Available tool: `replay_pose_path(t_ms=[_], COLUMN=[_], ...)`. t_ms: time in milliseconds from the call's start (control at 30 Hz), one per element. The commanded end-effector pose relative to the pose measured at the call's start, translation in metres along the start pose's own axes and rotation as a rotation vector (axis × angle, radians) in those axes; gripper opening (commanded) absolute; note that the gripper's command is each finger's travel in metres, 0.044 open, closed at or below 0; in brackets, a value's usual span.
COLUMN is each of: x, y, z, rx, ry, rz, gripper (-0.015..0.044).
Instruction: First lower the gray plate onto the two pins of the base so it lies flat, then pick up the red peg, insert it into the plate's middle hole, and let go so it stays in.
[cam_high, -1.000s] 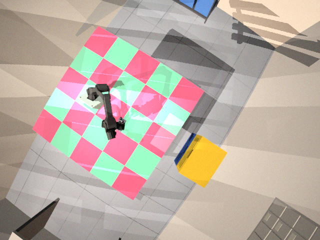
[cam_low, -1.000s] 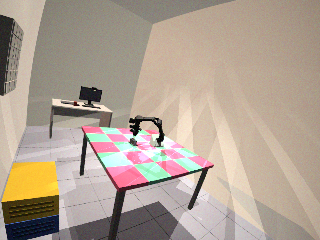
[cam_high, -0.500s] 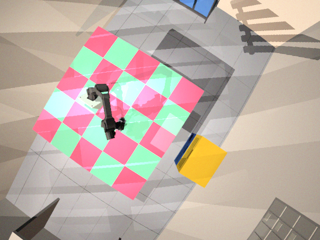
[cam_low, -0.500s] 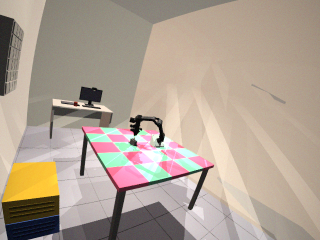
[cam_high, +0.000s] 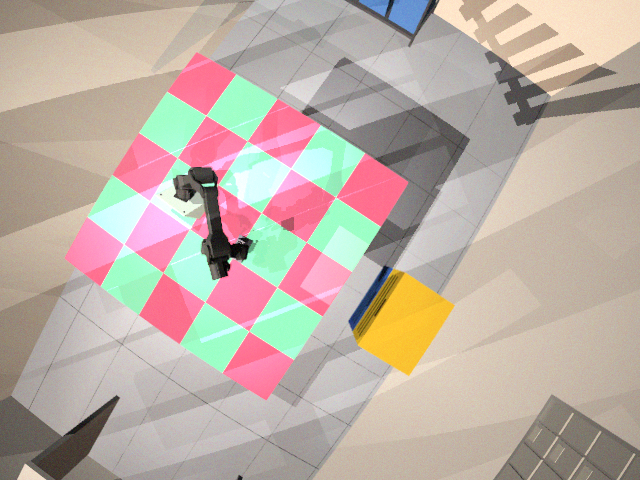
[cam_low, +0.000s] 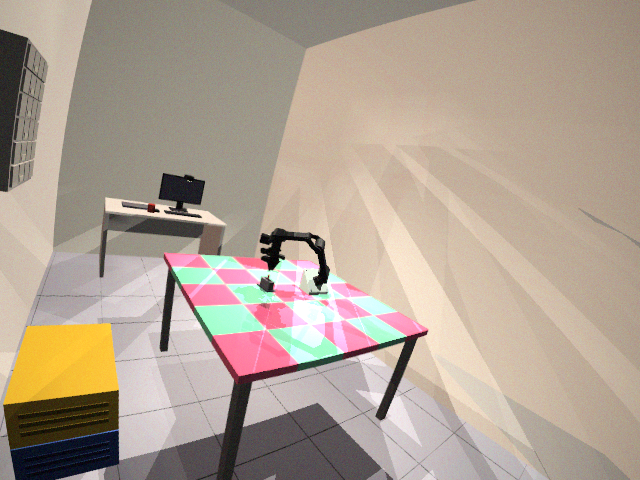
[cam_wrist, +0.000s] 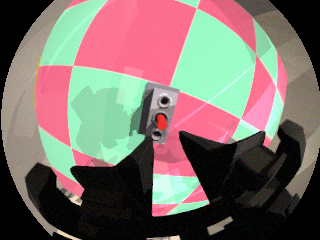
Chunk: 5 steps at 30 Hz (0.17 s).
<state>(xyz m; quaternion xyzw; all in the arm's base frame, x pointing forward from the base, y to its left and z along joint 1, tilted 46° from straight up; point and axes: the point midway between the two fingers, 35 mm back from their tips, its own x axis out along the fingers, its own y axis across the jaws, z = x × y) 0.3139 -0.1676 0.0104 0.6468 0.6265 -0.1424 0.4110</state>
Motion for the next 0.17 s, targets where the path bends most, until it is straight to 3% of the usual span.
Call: replay_pose_path(t_ms=[0,133], x=[-0.0037,-0.0061], y=[0.0001,0.0001], z=[-0.0001,-0.0005], rx=[-0.007,-0.007], ry=[-0.004,-0.004], rz=[-0.003,-0.003], gripper=[0.015,0.015])
